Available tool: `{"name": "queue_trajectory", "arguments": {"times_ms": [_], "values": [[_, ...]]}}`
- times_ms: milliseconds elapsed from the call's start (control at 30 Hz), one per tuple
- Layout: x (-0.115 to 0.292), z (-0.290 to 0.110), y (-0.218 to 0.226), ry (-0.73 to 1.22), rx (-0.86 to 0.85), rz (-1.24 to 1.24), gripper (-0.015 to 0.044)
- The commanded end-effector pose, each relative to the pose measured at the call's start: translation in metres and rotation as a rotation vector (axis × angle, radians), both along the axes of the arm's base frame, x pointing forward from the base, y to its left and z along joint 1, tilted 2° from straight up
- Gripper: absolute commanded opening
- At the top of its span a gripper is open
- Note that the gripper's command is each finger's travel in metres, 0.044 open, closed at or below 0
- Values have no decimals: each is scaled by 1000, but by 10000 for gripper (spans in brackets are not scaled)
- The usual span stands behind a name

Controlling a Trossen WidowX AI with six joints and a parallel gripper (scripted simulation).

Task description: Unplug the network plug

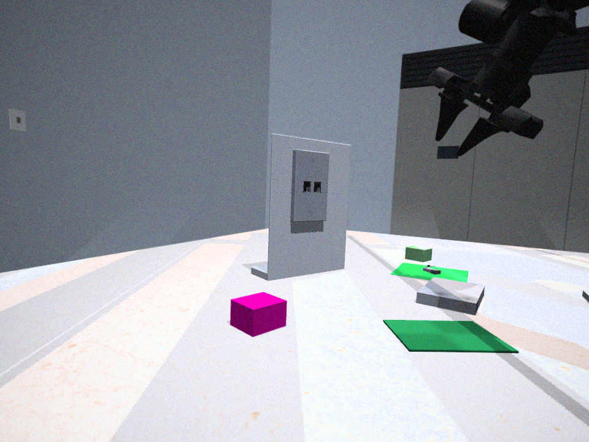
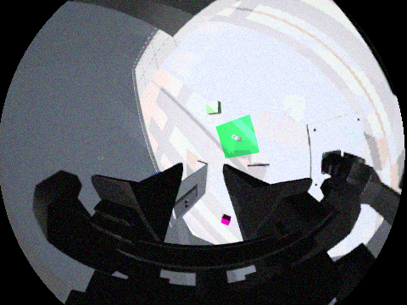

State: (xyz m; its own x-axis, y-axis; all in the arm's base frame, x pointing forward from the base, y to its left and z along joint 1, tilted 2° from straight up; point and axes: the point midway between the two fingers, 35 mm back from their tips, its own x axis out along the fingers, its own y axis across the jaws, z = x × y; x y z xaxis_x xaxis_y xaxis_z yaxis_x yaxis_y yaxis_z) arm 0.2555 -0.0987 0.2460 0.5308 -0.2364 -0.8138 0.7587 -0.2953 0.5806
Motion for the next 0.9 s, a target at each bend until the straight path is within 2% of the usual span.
{"name": "queue_trajectory", "arguments": {"times_ms": [0, 167, 867], "values": [[0, 2, -1, -1, -2, -7, 314], [0, 2, -1, -1, -2, -7, 440], [0, 2, -1, -1, -2, -7, 440]]}}
